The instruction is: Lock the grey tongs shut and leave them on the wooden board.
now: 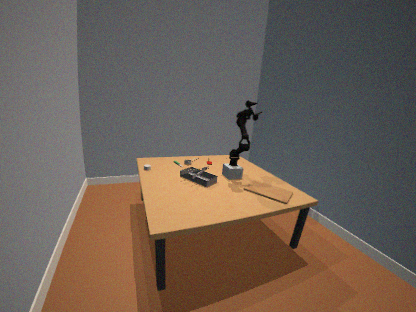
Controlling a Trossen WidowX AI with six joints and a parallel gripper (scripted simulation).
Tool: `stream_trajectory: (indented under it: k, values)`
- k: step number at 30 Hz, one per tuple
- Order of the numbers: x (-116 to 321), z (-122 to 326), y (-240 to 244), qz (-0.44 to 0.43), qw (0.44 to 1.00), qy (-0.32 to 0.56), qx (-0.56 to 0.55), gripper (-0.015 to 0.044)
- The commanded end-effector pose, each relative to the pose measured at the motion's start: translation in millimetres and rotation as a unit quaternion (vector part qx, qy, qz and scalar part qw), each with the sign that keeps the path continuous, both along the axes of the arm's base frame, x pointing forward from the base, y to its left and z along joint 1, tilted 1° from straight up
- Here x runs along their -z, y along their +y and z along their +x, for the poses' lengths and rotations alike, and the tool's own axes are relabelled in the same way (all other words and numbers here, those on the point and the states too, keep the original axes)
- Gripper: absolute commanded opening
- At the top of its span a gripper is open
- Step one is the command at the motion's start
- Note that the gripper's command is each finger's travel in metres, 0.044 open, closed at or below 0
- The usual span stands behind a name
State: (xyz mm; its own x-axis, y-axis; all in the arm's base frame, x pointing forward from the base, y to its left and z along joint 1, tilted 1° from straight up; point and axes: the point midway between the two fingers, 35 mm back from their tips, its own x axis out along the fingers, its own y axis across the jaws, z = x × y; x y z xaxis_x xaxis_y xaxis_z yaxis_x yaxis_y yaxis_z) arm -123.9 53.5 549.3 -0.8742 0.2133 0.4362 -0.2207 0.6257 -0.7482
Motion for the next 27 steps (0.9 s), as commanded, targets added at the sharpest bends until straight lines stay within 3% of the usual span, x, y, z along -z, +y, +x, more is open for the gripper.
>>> stream_trajectory:
  k: [1, 7, 14, 22, 27]
  values:
    - [-10, -11, -61, 0.101, 0.993, 0.009, -0.058, 0.044]
    - [-12, -6, -148, 0.23, 0.962, 0.038, -0.141, 0.044]
    - [5, 30, -247, 0.366, 0.893, 0.088, -0.245, 0.044]
    - [49, 110, -342, 0.501, 0.77, 0.164, -0.36, 0.044]
    - [83, 172, -376, 0.558, 0.681, 0.219, -0.421, 0.044]
